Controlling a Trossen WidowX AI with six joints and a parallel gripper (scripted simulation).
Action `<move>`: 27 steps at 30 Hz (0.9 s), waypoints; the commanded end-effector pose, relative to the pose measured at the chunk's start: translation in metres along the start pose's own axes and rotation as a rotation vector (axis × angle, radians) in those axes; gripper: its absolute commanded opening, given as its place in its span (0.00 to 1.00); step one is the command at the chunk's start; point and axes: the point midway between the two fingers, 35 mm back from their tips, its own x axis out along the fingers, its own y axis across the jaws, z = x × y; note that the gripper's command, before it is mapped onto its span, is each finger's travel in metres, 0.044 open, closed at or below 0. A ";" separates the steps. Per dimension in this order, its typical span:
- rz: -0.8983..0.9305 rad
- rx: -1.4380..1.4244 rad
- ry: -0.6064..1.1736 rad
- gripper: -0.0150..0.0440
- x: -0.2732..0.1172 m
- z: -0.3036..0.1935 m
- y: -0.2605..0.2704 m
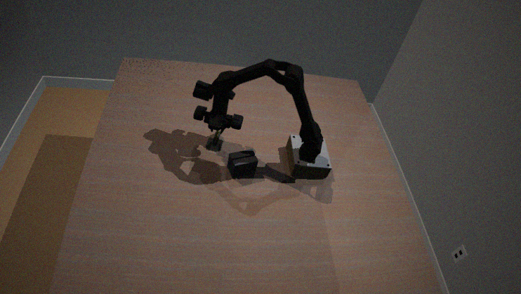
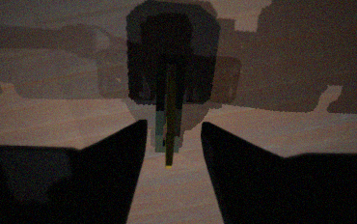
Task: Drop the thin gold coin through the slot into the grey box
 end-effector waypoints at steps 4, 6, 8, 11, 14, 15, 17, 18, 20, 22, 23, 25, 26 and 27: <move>0.002 0.000 -0.005 0.53 0.011 0.001 0.002; 0.002 0.000 -0.005 0.53 0.014 0.001 0.002; 0.002 0.000 -0.005 0.53 0.017 0.001 0.002; 0.002 0.000 -0.005 0.53 0.022 0.001 0.003; 0.002 0.000 -0.005 0.53 0.024 0.001 0.003; 0.002 0.000 -0.005 0.48 0.024 0.001 0.003; 0.002 0.000 -0.005 0.39 0.024 0.001 0.003; 0.002 0.000 -0.005 0.35 0.024 0.001 0.003; 0.002 0.000 -0.005 0.26 0.024 0.001 0.003; 0.002 0.000 -0.005 0.25 0.024 0.001 0.003; 0.002 0.000 -0.005 0.25 0.024 0.001 0.003; 0.002 0.000 -0.005 0.25 0.024 0.001 0.003; 0.002 0.000 -0.005 0.25 0.024 0.001 0.003; 0.002 0.000 -0.005 0.25 0.024 0.001 0.003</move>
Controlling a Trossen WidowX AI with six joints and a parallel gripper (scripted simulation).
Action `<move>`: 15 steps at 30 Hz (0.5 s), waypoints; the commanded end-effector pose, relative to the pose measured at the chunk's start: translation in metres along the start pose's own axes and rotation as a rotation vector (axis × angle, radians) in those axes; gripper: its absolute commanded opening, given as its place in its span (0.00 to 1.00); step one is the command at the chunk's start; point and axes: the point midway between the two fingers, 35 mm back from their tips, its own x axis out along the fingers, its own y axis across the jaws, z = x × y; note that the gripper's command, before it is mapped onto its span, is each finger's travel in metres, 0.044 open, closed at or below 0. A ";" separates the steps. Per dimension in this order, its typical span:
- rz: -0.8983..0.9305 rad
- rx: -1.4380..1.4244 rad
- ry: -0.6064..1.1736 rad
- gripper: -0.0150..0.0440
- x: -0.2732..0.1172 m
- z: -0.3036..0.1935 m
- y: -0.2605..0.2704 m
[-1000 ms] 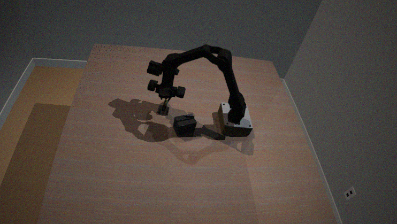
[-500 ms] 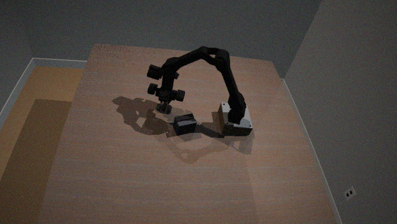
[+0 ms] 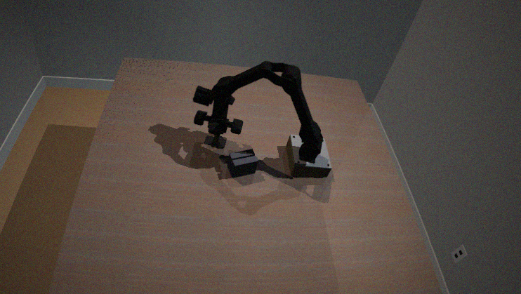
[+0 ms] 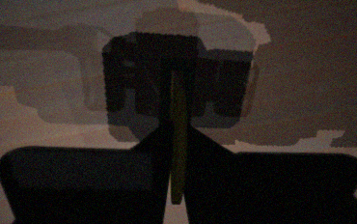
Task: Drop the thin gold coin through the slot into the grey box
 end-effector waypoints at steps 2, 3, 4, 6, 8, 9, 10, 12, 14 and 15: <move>-0.002 0.001 -0.005 0.25 0.000 0.001 0.000; -0.002 0.001 -0.005 0.25 -0.001 0.001 0.000; -0.002 0.001 -0.005 0.25 -0.004 0.001 -0.001; -0.002 0.001 -0.005 0.25 -0.009 0.001 -0.001; -0.002 0.001 -0.005 0.25 -0.014 0.001 -0.002; -0.002 0.001 -0.005 0.25 -0.016 0.001 -0.002; -0.002 0.001 -0.005 0.25 -0.019 0.000 -0.002; -0.003 0.002 -0.005 0.25 -0.024 0.000 -0.003; -0.004 0.004 -0.006 0.25 -0.027 0.000 -0.003; -0.004 0.004 -0.006 0.25 -0.028 0.000 -0.003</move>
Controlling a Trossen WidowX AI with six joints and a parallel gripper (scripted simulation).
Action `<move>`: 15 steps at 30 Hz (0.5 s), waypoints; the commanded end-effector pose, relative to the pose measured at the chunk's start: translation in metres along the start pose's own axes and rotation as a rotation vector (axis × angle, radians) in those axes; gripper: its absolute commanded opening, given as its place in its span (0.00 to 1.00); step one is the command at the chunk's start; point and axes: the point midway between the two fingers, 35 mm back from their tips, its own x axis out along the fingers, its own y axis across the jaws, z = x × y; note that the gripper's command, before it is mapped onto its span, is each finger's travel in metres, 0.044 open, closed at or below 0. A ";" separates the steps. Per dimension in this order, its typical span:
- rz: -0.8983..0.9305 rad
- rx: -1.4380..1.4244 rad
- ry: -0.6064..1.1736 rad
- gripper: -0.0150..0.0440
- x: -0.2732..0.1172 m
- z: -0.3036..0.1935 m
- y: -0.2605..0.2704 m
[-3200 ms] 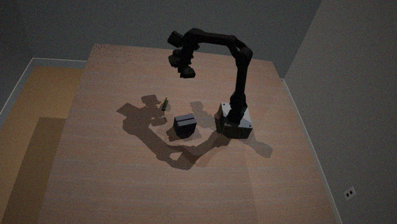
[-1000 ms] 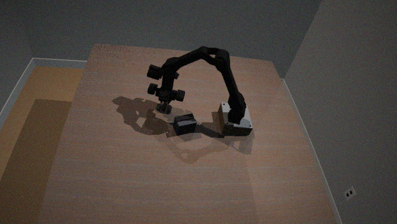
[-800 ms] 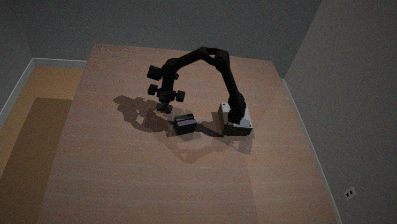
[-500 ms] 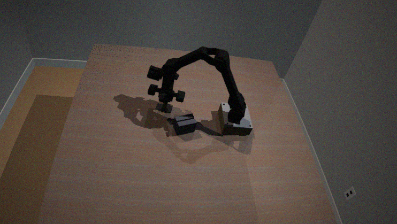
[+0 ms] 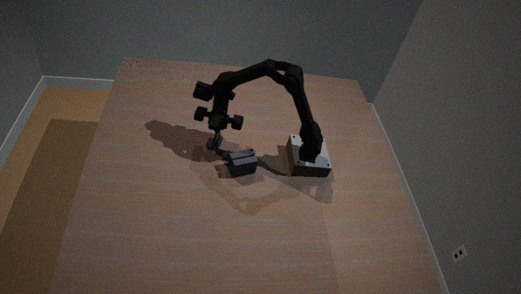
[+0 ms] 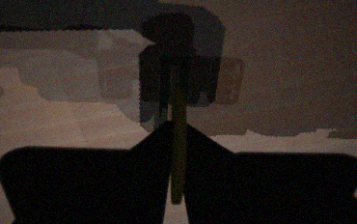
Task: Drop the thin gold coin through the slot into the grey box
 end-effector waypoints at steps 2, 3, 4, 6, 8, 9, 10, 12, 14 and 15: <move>-0.010 0.004 -0.005 0.25 -0.011 0.000 -0.003; -0.010 0.004 -0.005 0.25 -0.013 0.000 -0.003; -0.010 0.005 -0.005 0.25 -0.016 0.000 -0.003; -0.010 0.005 -0.005 0.25 -0.020 0.000 -0.003; -0.010 0.005 -0.005 0.25 -0.025 0.000 -0.003; -0.010 0.004 -0.005 0.25 -0.028 0.000 -0.003; -0.010 0.004 -0.005 0.25 -0.031 0.000 -0.003; -0.010 0.004 -0.004 0.25 -0.036 0.000 -0.003; -0.009 0.003 -0.004 0.25 -0.041 0.000 -0.003; -0.009 0.003 -0.004 0.25 -0.044 0.000 -0.002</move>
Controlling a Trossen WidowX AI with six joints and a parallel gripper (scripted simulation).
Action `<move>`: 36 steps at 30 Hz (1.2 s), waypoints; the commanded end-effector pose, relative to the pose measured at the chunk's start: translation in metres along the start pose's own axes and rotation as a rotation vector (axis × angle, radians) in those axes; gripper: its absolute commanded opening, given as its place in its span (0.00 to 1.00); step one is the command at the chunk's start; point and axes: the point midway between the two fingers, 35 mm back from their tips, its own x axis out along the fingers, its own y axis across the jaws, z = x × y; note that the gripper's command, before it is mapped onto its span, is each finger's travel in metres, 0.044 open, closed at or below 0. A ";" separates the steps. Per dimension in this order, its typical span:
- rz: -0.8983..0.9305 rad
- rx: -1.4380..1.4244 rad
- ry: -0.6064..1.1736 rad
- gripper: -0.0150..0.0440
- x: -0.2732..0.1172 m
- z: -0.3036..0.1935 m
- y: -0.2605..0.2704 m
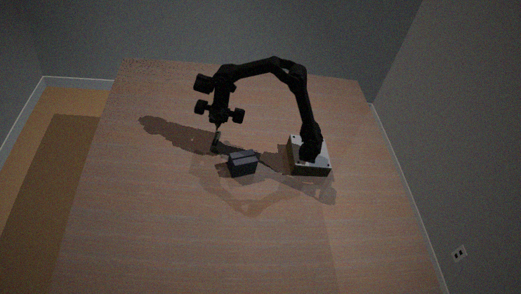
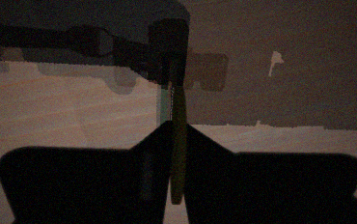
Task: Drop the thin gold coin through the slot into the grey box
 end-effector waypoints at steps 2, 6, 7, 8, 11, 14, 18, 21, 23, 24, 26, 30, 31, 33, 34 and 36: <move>-0.010 0.001 -0.004 0.25 -0.014 0.000 -0.002; -0.010 0.000 -0.003 0.25 -0.024 0.000 -0.001; -0.009 0.000 -0.003 0.25 -0.027 0.001 0.000; -0.009 -0.001 -0.003 0.25 -0.030 0.001 0.000; -0.009 -0.001 -0.003 0.25 -0.037 0.001 0.001; -0.009 0.004 -0.003 0.25 -0.039 0.001 0.001; -0.008 0.116 -0.004 0.25 -0.039 0.000 0.003; -0.008 0.218 -0.004 0.25 -0.039 -0.001 0.004; -0.008 0.286 -0.004 0.25 -0.039 -0.001 0.005; -0.008 0.321 -0.004 0.25 -0.039 -0.001 0.005; -0.008 0.389 -0.005 0.25 -0.039 -0.002 0.006; -0.007 0.527 -0.005 0.25 -0.039 -0.002 0.007; -0.007 0.561 -0.005 0.25 -0.039 -0.003 0.007; -0.007 0.629 -0.005 0.25 -0.039 -0.003 0.008; -0.007 0.664 -0.005 0.25 -0.039 -0.003 0.009; -0.007 0.732 -0.006 0.25 -0.039 -0.004 0.009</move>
